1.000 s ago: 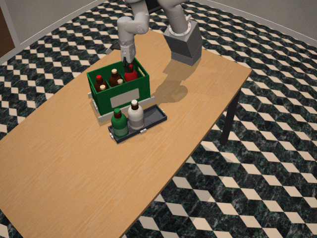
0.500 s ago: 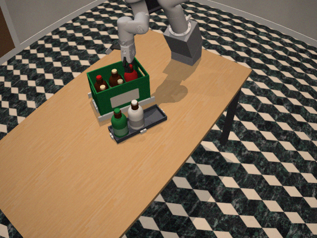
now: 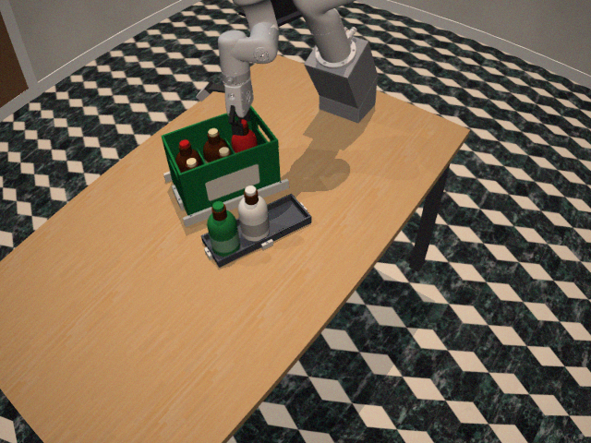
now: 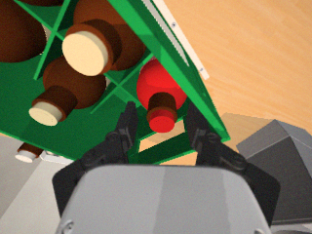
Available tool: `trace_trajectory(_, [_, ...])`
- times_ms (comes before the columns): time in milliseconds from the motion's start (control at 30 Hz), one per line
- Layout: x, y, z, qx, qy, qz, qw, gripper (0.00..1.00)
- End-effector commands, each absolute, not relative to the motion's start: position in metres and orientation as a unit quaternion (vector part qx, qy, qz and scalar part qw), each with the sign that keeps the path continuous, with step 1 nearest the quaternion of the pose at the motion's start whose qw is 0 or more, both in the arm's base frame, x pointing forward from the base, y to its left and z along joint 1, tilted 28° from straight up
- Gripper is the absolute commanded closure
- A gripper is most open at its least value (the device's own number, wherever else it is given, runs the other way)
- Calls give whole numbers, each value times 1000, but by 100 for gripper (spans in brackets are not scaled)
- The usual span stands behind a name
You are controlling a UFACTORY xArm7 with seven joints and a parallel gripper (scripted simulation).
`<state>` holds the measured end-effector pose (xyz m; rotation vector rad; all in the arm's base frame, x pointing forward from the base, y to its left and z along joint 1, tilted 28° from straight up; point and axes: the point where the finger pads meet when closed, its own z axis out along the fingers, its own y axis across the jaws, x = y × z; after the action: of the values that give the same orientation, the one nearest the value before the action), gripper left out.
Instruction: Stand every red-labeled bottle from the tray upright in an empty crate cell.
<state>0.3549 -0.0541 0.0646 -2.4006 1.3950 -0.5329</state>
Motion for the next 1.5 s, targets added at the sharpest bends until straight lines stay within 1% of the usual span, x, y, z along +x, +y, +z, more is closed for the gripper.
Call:
trace_trajectory(0, [354, -55, 67, -838, 488, -187, 157, 35])
trace_trajectory(700, [345, -56, 85, -838, 487, -186, 157, 35])
trace_trajectory(1467, [319, -61, 134, -839, 488, -186, 156, 35])
